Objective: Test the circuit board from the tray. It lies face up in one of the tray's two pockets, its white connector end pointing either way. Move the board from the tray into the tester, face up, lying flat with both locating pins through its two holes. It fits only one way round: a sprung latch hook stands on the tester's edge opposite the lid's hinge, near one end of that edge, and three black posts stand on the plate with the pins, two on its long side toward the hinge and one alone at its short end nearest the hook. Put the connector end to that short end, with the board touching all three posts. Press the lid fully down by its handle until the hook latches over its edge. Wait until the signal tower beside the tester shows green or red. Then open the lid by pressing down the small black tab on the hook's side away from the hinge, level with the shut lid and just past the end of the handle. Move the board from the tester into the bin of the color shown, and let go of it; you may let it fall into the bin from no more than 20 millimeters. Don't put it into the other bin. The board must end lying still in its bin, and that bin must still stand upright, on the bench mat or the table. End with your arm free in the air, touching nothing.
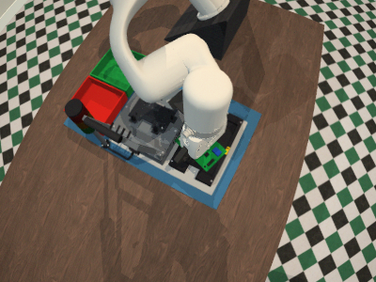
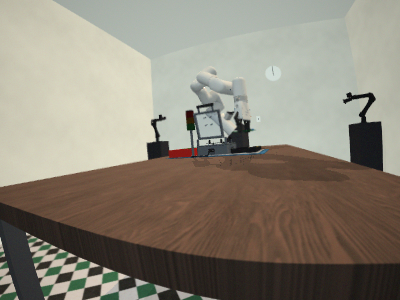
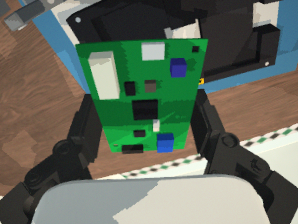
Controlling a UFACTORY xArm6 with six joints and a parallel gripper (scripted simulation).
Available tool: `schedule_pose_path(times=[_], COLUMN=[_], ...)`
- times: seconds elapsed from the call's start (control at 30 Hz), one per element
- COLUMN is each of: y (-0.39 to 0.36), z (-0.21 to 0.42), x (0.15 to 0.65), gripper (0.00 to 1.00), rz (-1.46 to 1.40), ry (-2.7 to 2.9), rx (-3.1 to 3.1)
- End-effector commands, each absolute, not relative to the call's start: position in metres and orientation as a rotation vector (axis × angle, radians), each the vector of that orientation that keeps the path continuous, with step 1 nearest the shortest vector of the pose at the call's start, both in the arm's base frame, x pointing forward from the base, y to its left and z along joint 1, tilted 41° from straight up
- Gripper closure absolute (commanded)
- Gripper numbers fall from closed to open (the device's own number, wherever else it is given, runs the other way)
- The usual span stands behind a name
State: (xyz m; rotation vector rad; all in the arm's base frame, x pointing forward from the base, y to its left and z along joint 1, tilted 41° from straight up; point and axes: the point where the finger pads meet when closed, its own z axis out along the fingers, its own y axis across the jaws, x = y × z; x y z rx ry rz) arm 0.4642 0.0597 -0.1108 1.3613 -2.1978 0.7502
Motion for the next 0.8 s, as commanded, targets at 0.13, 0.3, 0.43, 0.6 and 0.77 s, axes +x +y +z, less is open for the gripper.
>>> schedule_pose_path(times=[0.13, 0.3, 0.43, 0.6, 0.77], y=[0.0611, 0.0611, 0.0611, 0.0611, 0.0611], z=[-0.1097, -0.1097, -0.1097, -0.1097, -0.1097], x=[0.4658, 0.4658, 0.4658, 0.4658, 0.4658], gripper=[0.21, 0.21, 0.21, 0.21, 0.21], rz=[0.819, 0.872, 0.914, 0.959, 0.991], ry=[-2.347, -2.468, -2.560, -2.658, -2.723], rx=[1.176, 0.994, 0.835, 0.635, 0.476])
